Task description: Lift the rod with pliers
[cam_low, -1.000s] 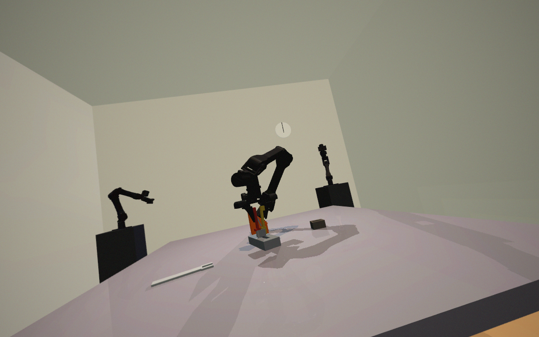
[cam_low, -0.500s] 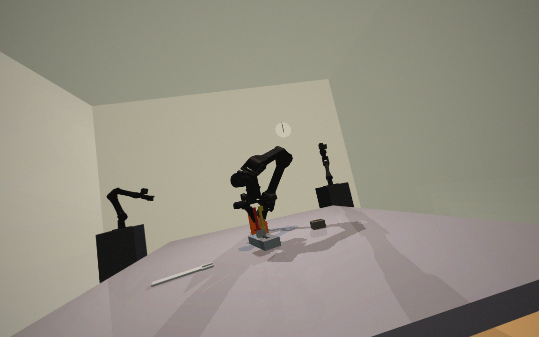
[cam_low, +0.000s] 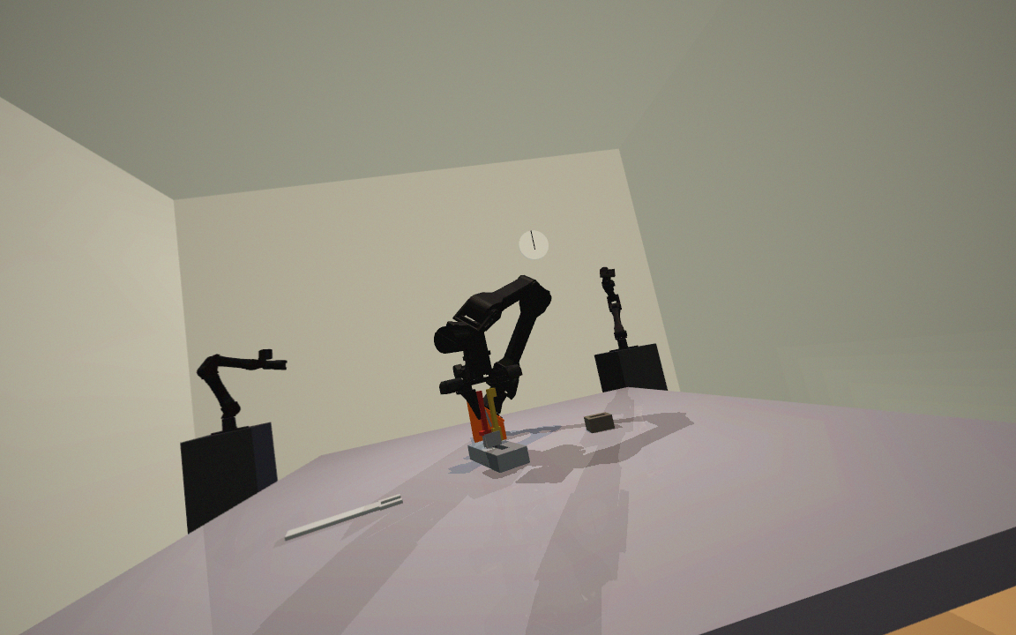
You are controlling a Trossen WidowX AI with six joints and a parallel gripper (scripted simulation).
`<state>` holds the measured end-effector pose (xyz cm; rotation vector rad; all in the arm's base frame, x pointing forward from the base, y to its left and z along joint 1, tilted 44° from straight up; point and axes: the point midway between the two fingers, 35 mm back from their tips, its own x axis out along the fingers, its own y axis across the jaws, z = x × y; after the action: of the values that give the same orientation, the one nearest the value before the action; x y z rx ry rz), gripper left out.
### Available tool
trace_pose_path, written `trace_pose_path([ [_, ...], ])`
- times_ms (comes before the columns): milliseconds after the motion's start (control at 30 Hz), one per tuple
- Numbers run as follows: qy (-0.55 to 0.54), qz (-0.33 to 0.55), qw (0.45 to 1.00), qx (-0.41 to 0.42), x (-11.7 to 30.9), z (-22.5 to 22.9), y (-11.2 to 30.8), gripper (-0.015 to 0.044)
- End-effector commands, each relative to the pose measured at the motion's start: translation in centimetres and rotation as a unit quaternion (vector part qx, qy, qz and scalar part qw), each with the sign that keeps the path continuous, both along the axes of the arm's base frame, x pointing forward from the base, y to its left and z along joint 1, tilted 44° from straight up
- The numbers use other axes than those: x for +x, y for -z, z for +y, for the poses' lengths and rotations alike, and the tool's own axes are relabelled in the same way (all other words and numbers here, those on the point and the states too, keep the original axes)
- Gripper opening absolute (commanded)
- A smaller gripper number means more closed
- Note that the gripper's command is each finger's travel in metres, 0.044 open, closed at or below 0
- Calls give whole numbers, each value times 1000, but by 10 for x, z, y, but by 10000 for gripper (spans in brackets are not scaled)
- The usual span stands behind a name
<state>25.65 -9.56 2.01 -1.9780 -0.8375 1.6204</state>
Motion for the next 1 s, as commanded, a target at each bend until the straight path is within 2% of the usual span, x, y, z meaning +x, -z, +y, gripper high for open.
trace_pose_path([
  [0, -1, -2, 1000, -2, 0, -1, 0, 221],
  [167, -1, -2, 1000, -2, 0, -1, 0, 221],
  [333, -1, -2, 1000, -2, 0, -1, 0, 101],
  [967, -1, -1, 1000, 0, 0, -8, -4, 101],
])
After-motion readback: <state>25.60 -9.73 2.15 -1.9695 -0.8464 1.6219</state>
